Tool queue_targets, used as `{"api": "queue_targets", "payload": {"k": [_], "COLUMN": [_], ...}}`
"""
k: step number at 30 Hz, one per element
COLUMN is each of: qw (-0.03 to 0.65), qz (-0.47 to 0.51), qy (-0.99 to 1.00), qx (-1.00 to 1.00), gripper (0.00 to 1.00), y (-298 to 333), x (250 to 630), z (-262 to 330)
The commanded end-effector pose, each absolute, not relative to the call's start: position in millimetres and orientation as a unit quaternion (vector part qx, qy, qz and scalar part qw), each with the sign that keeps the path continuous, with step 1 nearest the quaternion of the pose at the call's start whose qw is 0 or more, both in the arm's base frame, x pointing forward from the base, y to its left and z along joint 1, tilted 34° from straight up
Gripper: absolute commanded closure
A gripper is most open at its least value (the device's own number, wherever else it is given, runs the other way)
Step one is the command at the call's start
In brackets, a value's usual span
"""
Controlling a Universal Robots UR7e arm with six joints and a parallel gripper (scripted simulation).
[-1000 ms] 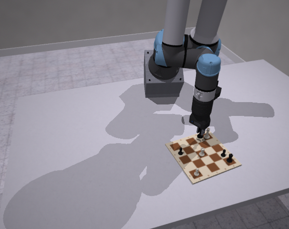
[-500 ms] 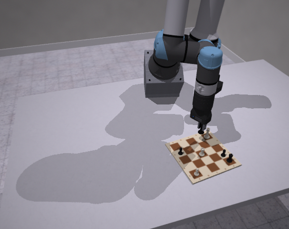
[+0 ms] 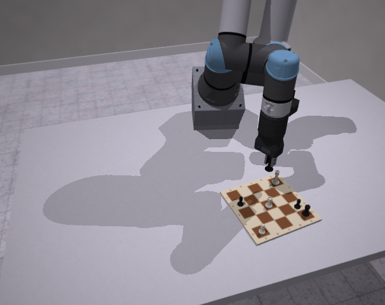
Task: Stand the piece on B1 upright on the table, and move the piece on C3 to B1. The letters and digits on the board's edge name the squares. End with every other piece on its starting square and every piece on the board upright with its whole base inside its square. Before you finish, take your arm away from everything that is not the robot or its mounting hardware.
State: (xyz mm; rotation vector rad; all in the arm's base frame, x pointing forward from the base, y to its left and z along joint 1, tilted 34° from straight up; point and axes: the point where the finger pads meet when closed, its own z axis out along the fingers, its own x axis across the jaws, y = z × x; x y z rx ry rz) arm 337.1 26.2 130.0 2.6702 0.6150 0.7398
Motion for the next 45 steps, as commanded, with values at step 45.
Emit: {"api": "queue_targets", "payload": {"k": [45], "qw": [0.15], "qz": [0.243], "qy": [0.247], "qx": [0.926], "gripper": [1.0], "y": [-4], "x": [335], "z": [162]}}
